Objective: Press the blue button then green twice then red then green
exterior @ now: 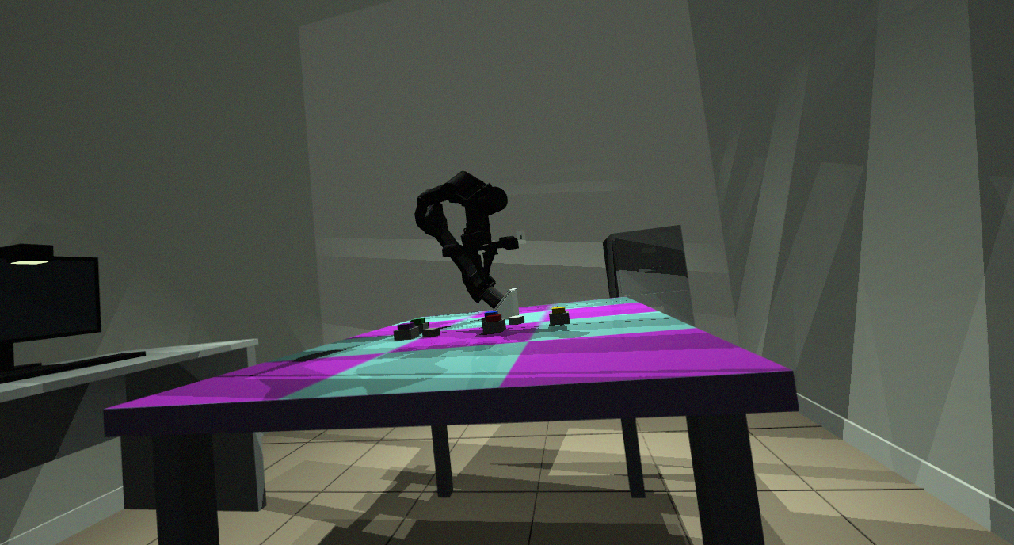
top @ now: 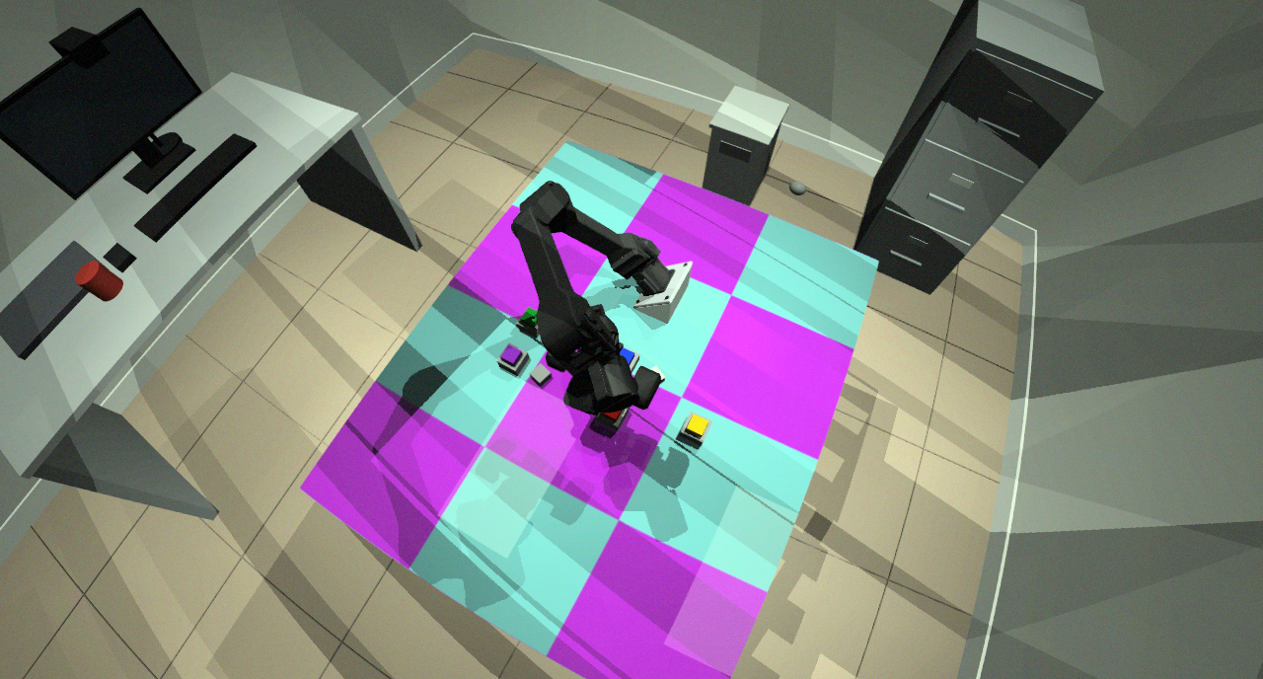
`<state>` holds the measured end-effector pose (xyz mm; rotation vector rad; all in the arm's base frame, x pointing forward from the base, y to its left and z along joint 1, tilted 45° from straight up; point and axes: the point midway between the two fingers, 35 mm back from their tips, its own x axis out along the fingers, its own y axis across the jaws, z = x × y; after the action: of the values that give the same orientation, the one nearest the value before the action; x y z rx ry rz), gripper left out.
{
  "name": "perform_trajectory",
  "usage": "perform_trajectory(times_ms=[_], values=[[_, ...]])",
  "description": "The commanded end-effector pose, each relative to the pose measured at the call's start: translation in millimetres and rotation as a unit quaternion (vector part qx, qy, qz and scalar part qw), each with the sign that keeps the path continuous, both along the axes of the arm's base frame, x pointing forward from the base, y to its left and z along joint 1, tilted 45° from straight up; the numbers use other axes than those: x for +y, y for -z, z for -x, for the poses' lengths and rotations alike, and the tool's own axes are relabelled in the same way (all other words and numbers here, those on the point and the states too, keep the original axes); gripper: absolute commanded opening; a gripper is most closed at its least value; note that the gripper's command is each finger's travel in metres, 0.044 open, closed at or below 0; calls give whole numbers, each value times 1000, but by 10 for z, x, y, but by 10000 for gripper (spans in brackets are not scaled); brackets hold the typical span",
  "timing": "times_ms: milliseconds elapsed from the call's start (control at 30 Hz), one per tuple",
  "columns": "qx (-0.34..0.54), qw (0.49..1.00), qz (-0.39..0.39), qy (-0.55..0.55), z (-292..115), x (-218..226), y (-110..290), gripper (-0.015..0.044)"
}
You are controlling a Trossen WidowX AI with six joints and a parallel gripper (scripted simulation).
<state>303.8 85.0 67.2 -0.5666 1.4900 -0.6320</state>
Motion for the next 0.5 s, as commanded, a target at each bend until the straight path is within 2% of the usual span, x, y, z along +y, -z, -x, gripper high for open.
perform_trajectory(times_ms=[0,233,467], values=[[-9,1000,-9,-2,45,-323,-416,20],[-24,999,-14,-19,401,-979,-1102,20],[-40,999,0,-31,1015,-1537,-1567,20]])
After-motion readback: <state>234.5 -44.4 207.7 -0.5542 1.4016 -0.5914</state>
